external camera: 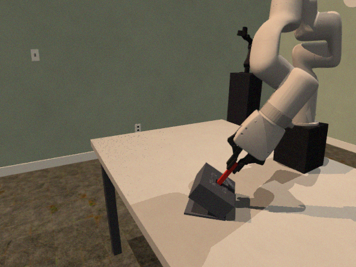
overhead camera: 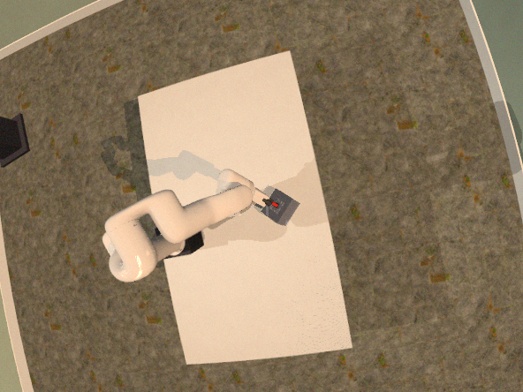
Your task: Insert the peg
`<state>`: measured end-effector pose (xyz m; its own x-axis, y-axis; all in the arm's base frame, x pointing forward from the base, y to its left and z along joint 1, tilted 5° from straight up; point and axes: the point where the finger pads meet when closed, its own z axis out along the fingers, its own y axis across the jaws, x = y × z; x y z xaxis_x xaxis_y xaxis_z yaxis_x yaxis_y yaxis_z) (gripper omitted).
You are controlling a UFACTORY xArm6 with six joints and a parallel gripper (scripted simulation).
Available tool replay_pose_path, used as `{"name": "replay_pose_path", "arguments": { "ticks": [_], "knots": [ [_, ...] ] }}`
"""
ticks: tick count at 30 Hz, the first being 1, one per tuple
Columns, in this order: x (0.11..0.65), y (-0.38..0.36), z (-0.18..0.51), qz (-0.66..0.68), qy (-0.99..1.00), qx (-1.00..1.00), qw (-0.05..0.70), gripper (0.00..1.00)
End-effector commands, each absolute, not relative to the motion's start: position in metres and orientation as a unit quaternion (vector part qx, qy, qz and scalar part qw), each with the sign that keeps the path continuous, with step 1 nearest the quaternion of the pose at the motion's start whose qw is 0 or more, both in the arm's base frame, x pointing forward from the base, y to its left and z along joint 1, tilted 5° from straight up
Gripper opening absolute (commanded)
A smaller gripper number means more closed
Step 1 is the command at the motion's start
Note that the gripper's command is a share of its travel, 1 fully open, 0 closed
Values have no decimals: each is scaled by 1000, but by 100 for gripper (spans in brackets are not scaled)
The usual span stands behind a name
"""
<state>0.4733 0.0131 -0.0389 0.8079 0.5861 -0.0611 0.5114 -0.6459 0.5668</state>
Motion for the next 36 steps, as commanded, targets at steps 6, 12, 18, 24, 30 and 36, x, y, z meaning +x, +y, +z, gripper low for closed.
{"name": "replay_pose_path", "arguments": {
  "ticks": [6, 12, 18, 24, 30, 36],
  "knots": [
    [476, 11, -42, 66, 303, 905, 292, 0],
    [478, 9, -45, 66, 303, 905, 292, 0],
    [478, 8, -47, 66, 303, 905, 292, 0],
    [479, 6, -50, 66, 303, 905, 292, 0],
    [480, 4, -53, 66, 303, 905, 292, 0],
    [481, 3, -56, 66, 303, 905, 292, 0]
  ]
}}
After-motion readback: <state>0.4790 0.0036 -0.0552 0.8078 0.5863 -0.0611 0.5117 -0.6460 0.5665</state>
